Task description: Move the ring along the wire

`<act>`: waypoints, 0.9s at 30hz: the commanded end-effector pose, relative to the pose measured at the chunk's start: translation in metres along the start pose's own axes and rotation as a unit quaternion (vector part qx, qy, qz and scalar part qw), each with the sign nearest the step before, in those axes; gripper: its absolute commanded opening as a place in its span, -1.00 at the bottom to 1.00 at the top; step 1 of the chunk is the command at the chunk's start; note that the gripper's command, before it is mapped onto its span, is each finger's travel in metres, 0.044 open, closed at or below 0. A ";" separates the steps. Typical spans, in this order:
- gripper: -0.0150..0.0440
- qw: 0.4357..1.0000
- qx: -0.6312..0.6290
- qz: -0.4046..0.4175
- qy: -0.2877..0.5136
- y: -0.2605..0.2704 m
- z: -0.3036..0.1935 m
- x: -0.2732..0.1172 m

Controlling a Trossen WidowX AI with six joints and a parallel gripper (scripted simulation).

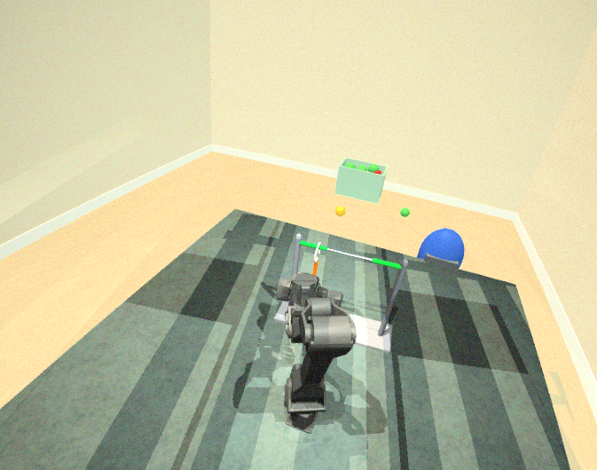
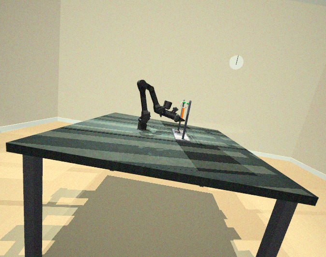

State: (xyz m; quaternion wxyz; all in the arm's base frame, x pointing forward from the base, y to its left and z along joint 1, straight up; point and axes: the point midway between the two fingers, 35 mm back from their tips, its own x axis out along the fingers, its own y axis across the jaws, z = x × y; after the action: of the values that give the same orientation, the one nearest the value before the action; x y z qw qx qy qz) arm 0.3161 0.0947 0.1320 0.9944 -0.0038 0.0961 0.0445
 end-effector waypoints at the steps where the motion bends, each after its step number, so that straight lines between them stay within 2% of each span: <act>1: 0.05 1.000 0.001 -0.001 -0.001 0.000 0.001 -0.003; 27: 0.05 1.000 0.003 -0.003 0.001 -0.001 0.000 -0.050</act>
State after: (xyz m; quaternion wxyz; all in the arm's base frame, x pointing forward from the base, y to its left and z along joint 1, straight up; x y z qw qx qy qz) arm 0.2709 0.0915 0.1414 0.9942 -0.0042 0.0983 0.0435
